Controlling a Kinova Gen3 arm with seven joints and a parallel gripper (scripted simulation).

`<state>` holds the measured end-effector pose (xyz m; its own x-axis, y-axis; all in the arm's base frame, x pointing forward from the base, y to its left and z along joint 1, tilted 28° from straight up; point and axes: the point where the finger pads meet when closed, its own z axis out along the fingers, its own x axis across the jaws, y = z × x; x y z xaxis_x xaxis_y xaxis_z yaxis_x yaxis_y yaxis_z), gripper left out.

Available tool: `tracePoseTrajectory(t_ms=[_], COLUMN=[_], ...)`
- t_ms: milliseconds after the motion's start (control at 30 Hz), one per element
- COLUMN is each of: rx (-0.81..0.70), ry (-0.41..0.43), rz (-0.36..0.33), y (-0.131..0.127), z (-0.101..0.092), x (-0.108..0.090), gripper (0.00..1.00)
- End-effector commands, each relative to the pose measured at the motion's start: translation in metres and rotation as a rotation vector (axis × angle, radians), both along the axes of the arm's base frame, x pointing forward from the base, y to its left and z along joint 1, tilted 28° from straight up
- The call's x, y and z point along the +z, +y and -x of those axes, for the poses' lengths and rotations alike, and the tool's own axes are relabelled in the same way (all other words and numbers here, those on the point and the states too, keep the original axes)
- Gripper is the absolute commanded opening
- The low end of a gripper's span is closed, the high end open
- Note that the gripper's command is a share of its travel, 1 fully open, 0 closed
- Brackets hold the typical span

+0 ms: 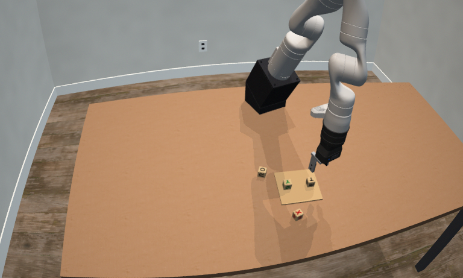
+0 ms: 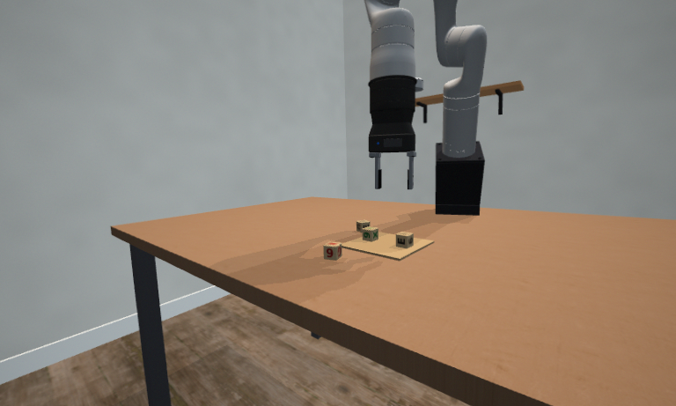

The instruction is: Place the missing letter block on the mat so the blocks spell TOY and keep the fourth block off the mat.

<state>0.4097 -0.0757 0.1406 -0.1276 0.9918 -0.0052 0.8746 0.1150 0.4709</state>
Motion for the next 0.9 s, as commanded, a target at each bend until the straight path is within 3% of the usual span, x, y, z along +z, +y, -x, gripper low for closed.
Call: tracePoseTrajectory(t_ms=[0, 867], rx=[0.012, 0.017], ry=[-0.008, -0.006], rz=[-0.002, -0.007], y=[0.0074, 0.0121], z=[0.0015, 0.0034], x=[0.0056, 0.0064], gripper=[1.00, 1.00])
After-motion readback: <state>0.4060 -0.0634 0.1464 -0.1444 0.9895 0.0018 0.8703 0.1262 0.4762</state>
